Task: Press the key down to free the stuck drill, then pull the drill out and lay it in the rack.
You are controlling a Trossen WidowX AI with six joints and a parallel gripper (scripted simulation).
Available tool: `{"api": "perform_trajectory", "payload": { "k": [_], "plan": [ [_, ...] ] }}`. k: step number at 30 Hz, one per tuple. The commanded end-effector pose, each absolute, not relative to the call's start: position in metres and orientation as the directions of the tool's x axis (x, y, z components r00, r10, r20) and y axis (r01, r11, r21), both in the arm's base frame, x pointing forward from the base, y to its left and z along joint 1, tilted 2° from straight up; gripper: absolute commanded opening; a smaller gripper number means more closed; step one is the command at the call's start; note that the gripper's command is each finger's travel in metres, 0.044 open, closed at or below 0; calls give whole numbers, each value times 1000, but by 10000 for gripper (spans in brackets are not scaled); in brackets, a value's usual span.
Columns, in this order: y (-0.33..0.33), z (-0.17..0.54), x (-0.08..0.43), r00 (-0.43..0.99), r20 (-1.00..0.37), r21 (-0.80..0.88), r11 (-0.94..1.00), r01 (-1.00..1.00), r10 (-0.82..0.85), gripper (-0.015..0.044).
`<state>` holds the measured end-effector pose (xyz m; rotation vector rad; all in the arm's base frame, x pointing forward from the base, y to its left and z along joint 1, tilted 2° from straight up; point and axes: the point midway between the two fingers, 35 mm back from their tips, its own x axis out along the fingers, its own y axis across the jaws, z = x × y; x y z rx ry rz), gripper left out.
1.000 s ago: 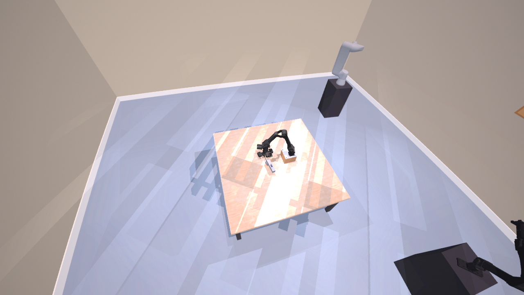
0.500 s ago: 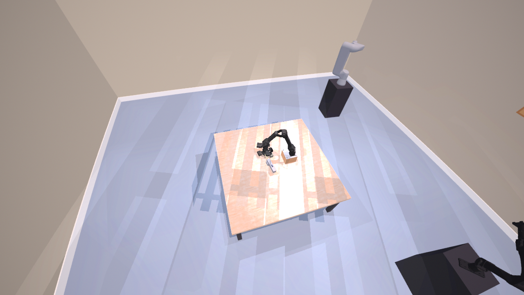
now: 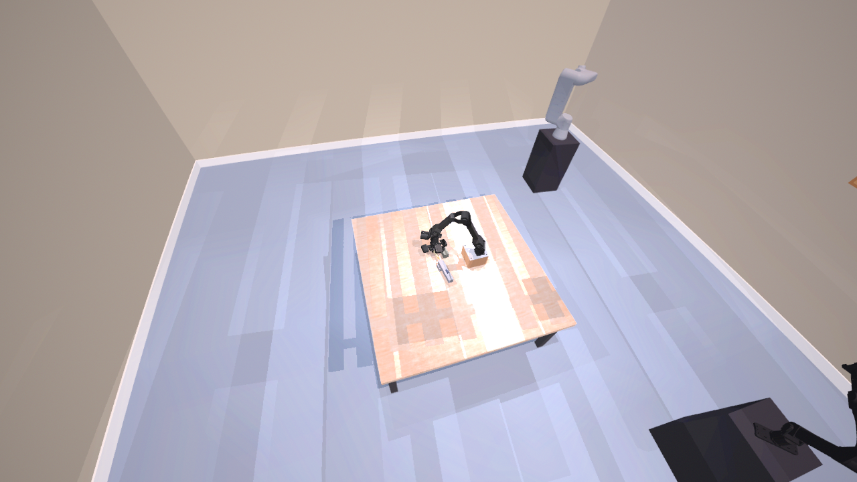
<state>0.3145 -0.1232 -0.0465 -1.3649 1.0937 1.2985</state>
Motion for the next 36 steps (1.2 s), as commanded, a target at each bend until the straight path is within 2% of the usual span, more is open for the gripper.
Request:
{"api": "perform_trajectory", "payload": {
  "k": [1,36],
  "plan": [
    [-131,-46,318,51,-999,-50,-179,-983,-2,0],
    [-129,-31,311,51,-999,-50,-179,-983,-2,0]
  ]
}}
